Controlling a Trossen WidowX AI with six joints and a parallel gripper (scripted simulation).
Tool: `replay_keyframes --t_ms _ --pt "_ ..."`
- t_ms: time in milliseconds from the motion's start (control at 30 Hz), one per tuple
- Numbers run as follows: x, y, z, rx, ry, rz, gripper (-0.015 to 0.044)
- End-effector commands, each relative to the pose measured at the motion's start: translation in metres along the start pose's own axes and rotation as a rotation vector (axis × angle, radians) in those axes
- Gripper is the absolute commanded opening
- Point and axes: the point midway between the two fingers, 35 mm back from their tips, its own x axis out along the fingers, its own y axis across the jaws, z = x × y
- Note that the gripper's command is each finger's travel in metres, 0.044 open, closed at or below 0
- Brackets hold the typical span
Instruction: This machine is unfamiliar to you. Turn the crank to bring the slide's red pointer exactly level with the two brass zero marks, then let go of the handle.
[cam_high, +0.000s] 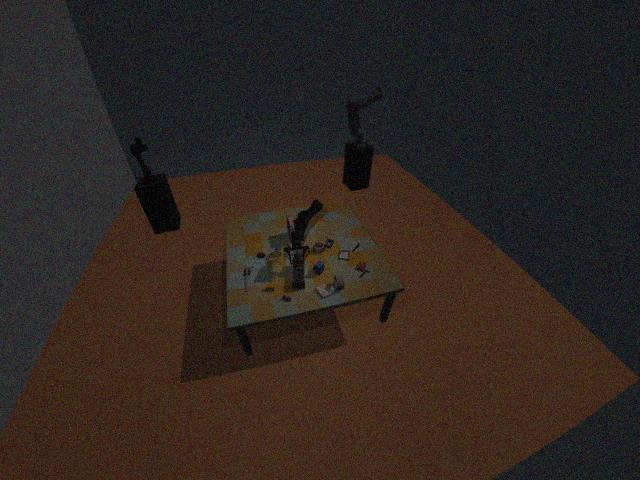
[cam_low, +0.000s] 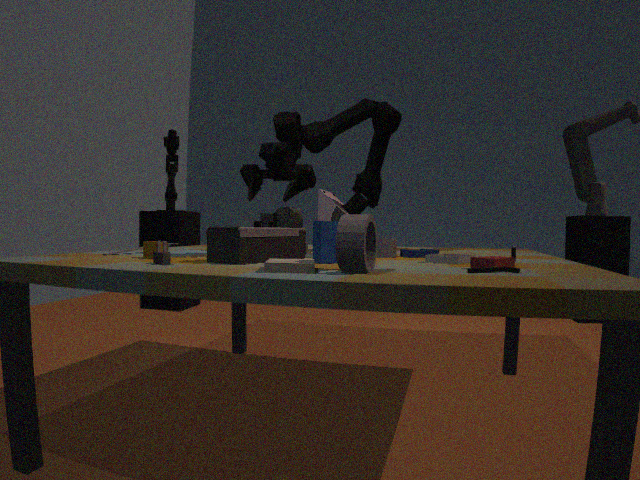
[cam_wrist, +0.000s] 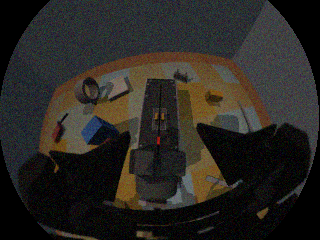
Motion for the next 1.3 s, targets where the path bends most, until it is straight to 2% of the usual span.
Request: replay_keyframes --t_ms 0,200,333,1267 --pt "-0.003 -0.001 0.003 0.003 0.001 -0.004 0.044" --pt "-0.039 -0.002 0.034 -0.001 0.0 -0.002 0.044" --pt "-0.046 -0.002 0.036 0.002 -0.002 -0.004 0.044" --pt "-0.124 0.02 -0.06 0.133 -0.066 -0.079 0.044"
